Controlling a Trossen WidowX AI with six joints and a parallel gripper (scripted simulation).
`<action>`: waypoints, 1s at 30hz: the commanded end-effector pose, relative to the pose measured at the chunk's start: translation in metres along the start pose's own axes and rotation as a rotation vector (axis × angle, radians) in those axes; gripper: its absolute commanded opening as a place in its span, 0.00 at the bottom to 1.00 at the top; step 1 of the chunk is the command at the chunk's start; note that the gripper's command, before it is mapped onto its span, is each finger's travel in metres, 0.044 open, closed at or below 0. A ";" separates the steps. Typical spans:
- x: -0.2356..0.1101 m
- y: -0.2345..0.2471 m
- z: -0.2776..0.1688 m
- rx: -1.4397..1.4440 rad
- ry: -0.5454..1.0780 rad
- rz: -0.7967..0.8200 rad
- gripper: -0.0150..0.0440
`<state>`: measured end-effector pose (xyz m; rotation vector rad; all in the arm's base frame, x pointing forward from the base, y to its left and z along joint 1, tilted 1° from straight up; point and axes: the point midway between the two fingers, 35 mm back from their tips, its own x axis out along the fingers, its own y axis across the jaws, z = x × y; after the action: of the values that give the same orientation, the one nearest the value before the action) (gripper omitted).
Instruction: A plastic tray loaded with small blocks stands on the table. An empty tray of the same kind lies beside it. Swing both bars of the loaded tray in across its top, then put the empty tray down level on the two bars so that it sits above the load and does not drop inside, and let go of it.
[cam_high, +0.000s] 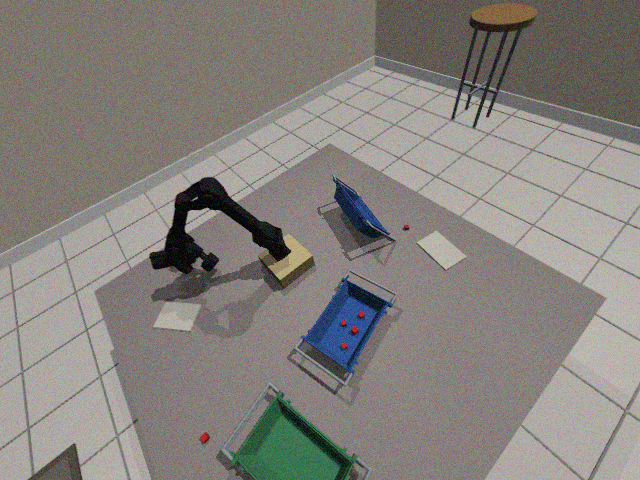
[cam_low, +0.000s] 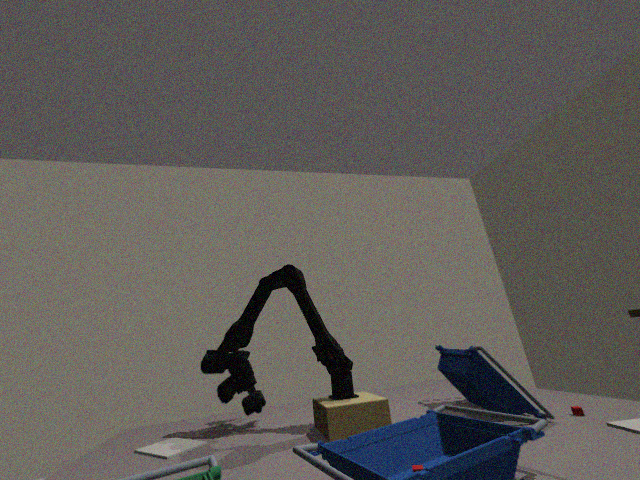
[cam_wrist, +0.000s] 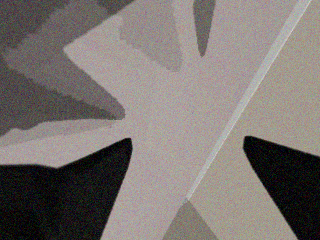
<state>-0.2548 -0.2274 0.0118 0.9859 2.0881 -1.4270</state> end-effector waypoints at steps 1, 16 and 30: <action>0.000 0.000 0.000 0.000 0.000 0.000 0.89; -0.082 -0.080 -0.034 0.001 -0.001 -0.001 0.40; -0.131 -0.090 -0.032 -0.047 -0.078 -0.002 0.40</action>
<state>-0.2505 -0.2398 0.1817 0.9441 2.0740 -1.4487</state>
